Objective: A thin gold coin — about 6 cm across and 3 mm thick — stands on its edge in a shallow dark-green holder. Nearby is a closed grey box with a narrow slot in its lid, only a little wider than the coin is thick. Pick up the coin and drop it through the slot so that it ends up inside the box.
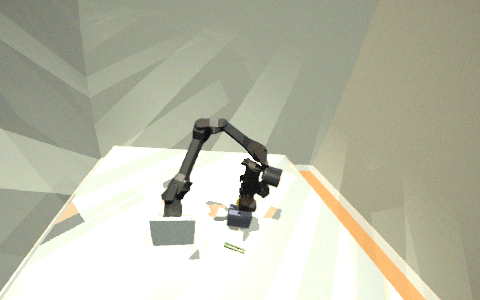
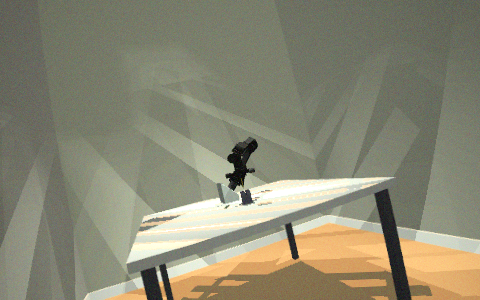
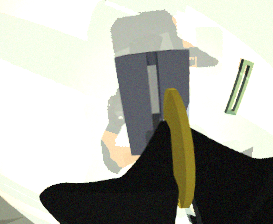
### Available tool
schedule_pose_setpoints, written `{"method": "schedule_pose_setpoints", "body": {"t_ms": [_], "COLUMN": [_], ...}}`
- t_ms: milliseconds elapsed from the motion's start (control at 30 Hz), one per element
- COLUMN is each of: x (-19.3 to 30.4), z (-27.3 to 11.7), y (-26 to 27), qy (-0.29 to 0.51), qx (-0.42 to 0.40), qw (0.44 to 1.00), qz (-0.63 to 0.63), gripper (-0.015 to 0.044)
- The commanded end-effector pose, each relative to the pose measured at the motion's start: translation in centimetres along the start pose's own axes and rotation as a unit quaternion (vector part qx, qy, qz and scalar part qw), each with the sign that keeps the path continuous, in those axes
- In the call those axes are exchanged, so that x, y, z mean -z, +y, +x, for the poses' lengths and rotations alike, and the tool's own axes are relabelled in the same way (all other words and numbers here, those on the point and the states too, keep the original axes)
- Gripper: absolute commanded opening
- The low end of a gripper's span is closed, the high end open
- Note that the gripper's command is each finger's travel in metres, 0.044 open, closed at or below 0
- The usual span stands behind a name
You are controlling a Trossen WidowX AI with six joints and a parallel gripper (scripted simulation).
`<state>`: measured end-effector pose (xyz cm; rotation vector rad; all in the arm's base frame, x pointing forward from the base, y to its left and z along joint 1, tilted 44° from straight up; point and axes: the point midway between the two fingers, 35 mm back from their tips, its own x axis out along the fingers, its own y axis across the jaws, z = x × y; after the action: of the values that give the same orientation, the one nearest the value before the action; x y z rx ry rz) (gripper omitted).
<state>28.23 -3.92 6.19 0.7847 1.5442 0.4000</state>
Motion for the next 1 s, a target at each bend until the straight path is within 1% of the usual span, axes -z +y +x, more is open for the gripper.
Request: {"method": "schedule_pose_setpoints", "body": {"t_ms": [0, 967], "x": [-0.02, 0.12], "z": [0.05, 0.02], "y": [-0.15, 0.44], "qy": [0.001, 0.002], "qx": [0.0, 0.001], "qw": [1.0, 1.0], "qz": [0.0, 0.002], "gripper": [0.0, 0.0]}}
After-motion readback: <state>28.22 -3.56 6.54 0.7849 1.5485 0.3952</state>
